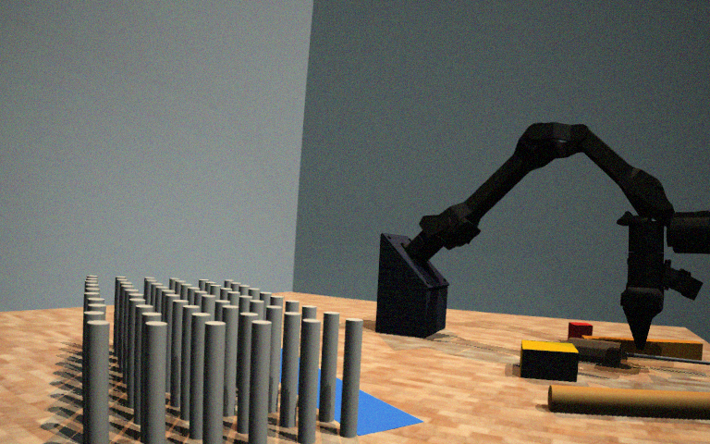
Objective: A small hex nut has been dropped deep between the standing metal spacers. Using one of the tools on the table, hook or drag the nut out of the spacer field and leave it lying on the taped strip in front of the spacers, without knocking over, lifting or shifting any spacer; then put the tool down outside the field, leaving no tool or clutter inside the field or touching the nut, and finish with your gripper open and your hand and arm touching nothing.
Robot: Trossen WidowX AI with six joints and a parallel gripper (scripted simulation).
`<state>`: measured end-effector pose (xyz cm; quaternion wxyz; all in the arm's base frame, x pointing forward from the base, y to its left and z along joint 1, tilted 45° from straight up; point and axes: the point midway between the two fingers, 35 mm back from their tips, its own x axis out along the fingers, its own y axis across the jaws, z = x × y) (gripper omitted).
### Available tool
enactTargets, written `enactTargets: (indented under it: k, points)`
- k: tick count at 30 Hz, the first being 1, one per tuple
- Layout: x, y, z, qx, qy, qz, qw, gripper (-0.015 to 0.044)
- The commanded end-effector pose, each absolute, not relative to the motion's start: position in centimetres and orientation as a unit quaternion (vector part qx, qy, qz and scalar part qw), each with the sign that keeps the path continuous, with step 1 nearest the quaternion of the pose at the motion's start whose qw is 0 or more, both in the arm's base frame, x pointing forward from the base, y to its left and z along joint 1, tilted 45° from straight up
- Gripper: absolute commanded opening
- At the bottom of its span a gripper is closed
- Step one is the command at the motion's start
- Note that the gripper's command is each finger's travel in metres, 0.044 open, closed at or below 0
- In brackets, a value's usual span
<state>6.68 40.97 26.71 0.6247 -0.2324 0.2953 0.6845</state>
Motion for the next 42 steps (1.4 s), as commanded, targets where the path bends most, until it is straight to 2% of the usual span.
enactTargets:
  k: [1,16,26,33,42]
  points:
    - [6.7,41.4,26.0,-0.233,0.299,0.681,0.626,0.028]
    - [6.3,42.9,24.5,-0.232,0.299,0.681,0.626,0.028]
    - [6.3,42.9,24.5,-0.232,0.299,0.681,0.626,0.0018]
    - [6.4,42.8,24.6,-0.232,0.299,0.681,0.626,0.0]
    - [6.9,38.6,28.7,-0.234,0.298,0.683,0.625,0.0]
